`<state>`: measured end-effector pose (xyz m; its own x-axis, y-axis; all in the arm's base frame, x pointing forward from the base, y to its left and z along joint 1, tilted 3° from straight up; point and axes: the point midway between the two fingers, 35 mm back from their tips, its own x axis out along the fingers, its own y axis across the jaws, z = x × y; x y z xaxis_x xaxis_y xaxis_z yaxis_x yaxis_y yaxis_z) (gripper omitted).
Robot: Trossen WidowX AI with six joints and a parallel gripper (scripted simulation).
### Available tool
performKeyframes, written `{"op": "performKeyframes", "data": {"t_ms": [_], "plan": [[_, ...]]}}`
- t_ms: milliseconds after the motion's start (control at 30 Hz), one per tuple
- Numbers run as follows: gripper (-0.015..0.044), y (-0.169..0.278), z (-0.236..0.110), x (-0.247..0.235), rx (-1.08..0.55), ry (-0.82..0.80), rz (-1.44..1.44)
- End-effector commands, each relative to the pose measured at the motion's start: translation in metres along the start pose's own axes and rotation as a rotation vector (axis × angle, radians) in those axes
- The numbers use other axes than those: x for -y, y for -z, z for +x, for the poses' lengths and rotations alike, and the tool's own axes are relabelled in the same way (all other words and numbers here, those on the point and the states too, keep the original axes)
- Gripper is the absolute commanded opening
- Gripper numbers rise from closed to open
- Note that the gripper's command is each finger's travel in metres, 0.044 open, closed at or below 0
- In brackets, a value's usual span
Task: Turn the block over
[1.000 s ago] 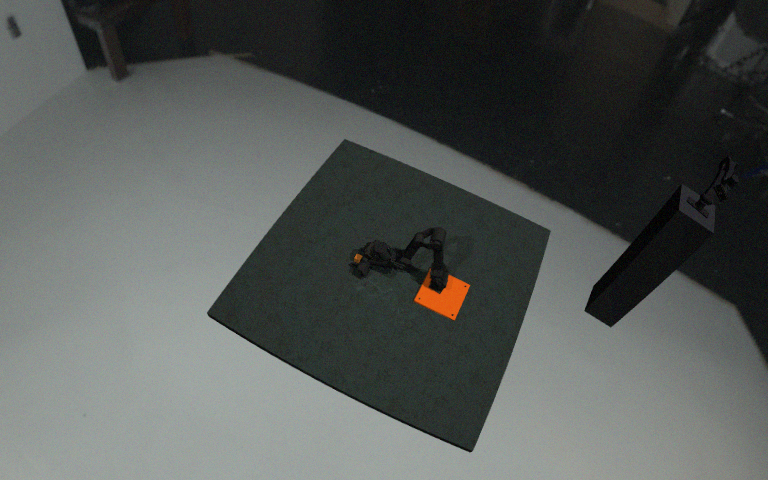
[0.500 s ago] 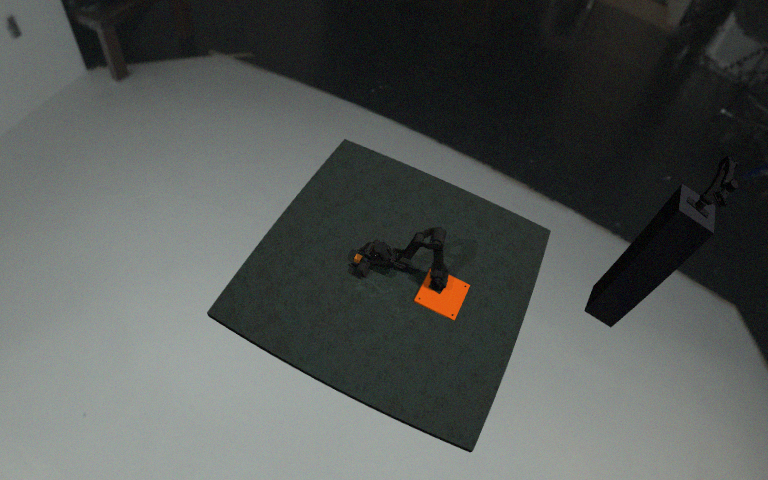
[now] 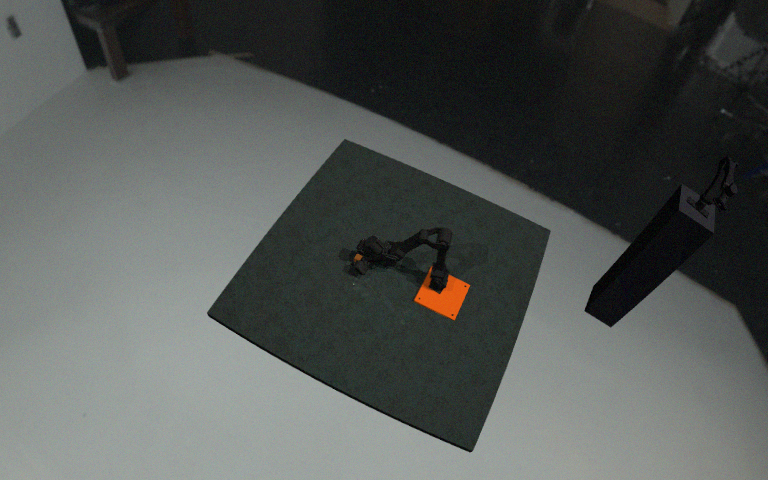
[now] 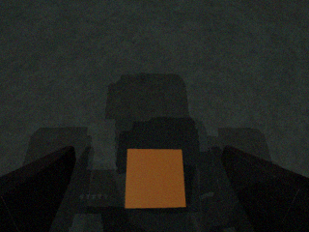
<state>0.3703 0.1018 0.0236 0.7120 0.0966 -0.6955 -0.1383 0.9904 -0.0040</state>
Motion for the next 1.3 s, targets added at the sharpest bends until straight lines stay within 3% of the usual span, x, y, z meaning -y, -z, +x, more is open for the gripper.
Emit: {"op": "performKeyframes", "data": {"t_ms": [0,100,567,1100,1267], "plan": [[0.0440,-0.029,-0.048,0.002,-0.241,-0.009,0.019],[0.0440,-0.032,-0.064,0.004,-0.299,-0.009,0.022],[0.0440,-0.034,-0.063,0.003,-0.318,-0.008,0.021],[0.0440,-0.071,-0.050,0.003,-0.795,-0.014,0.018],[0.0440,-0.069,-0.050,0.003,-0.815,-0.014,0.018]]}}
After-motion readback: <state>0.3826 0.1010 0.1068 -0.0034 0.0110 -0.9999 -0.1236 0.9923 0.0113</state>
